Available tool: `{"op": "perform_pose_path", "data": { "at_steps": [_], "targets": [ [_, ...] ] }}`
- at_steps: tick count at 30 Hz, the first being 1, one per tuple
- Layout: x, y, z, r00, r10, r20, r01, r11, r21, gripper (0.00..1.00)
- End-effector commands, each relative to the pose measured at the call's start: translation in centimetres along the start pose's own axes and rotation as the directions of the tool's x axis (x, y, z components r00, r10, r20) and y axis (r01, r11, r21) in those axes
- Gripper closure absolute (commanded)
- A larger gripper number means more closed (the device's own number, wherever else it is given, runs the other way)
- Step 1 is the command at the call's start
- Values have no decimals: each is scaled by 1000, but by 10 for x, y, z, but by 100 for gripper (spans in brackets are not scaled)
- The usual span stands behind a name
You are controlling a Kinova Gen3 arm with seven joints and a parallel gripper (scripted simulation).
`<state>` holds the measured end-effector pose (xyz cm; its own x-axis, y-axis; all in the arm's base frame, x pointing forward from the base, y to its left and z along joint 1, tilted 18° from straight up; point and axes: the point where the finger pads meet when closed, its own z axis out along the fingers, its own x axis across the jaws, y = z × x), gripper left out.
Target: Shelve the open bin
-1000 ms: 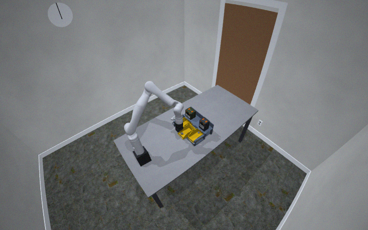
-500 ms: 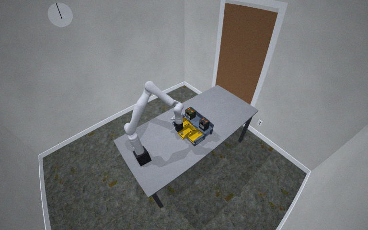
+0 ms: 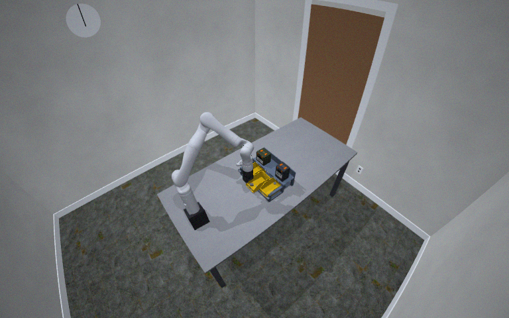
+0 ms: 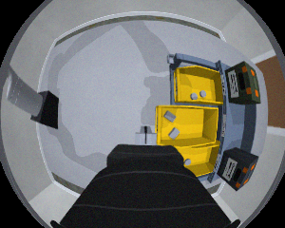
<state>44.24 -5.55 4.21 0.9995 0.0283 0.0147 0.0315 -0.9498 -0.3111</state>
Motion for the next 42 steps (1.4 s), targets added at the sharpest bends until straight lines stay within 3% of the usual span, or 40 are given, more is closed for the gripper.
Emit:
{"op": "perform_pose_path", "data": {
  "at_steps": [1,19,42],
  "targets": [
    [1,0,-1,1000,0,-2,0,1000,-1,100],
    [1,0,13,1000,-3,-1,3,1000,1,100],
    [0,-1,77,1000,-3,-1,3,1000,1,100]
  ]
}}
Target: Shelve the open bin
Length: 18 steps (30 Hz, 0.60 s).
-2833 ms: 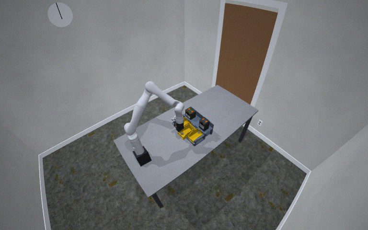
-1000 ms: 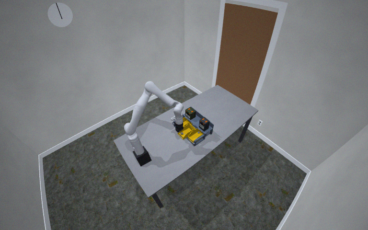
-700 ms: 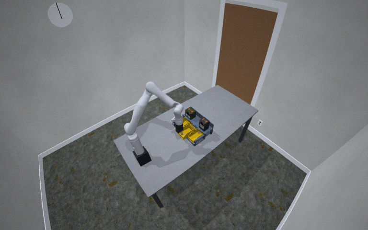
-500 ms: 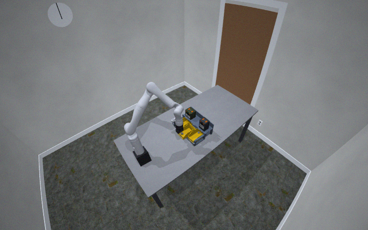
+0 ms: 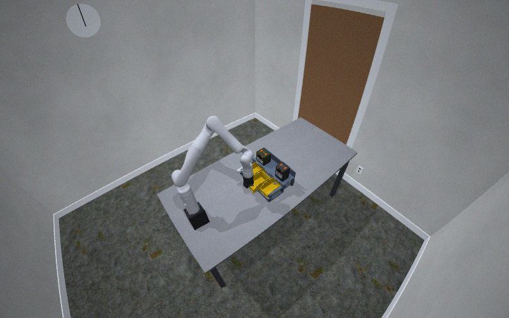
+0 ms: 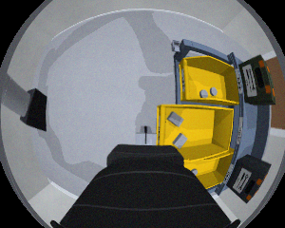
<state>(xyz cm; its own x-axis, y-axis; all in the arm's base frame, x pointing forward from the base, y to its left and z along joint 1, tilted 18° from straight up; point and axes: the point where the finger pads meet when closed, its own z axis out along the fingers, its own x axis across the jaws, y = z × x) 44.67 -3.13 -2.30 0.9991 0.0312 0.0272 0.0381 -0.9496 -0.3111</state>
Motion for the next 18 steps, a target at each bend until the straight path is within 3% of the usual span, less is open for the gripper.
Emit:
{"op": "perform_pose_path", "data": {
  "at_steps": [1,9,18],
  "targets": [
    [-4,1,11,1000,4,10,-4,1000,1,100],
    [-4,1,31,1000,4,10,-4,1000,1,100],
    [-4,0,39,1000,4,10,-4,1000,1,100]
  ]
}}
